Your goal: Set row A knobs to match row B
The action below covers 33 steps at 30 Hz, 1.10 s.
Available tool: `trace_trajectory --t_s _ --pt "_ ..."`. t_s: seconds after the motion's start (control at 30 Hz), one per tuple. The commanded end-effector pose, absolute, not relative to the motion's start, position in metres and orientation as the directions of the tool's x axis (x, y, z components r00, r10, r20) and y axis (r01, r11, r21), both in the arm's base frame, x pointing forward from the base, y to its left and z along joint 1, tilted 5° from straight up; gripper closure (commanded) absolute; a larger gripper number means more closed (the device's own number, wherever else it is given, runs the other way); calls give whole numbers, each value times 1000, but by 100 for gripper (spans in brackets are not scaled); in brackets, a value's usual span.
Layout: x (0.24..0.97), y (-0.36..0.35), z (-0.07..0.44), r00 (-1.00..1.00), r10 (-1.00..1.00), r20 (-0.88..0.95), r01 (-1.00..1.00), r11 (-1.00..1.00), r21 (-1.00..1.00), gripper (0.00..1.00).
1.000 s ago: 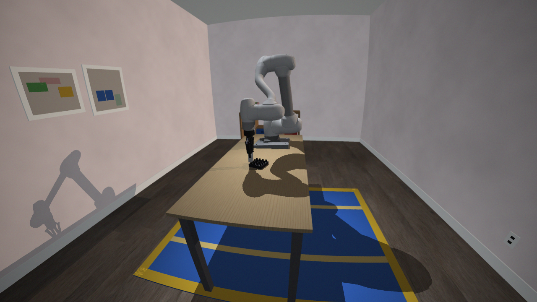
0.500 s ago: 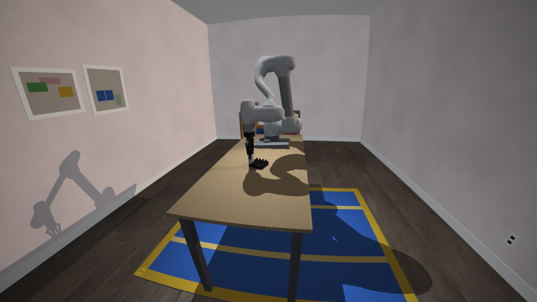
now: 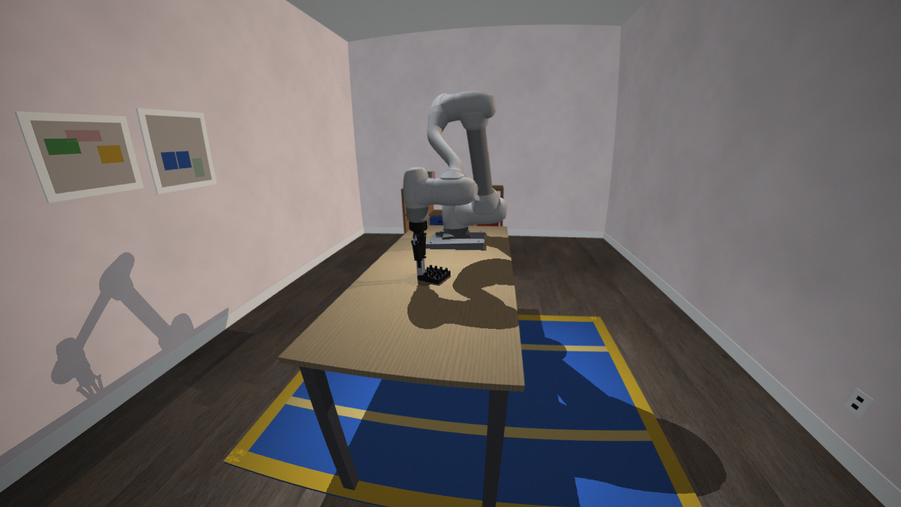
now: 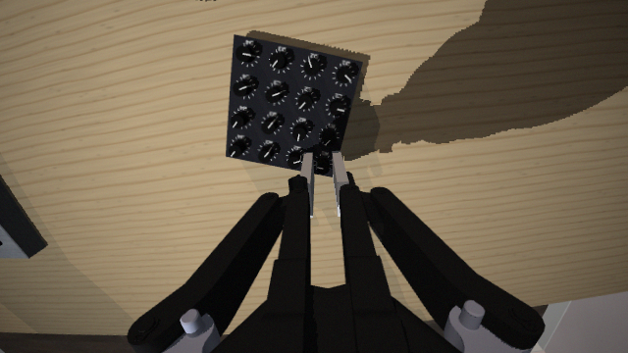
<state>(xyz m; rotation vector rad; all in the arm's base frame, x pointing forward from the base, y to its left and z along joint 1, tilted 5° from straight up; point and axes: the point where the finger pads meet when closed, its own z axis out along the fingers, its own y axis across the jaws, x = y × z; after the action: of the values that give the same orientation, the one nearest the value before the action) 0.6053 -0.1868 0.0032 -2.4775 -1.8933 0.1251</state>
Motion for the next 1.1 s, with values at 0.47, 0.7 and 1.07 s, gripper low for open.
trace_trajectory --t_s 0.47,0.7,1.07 --pt "605 -187 3 261 964 -51 962 -264 -65 88" --pt "605 -187 3 261 964 -51 962 -264 -65 88" --pt "605 -187 3 261 964 -51 962 -264 -65 95"
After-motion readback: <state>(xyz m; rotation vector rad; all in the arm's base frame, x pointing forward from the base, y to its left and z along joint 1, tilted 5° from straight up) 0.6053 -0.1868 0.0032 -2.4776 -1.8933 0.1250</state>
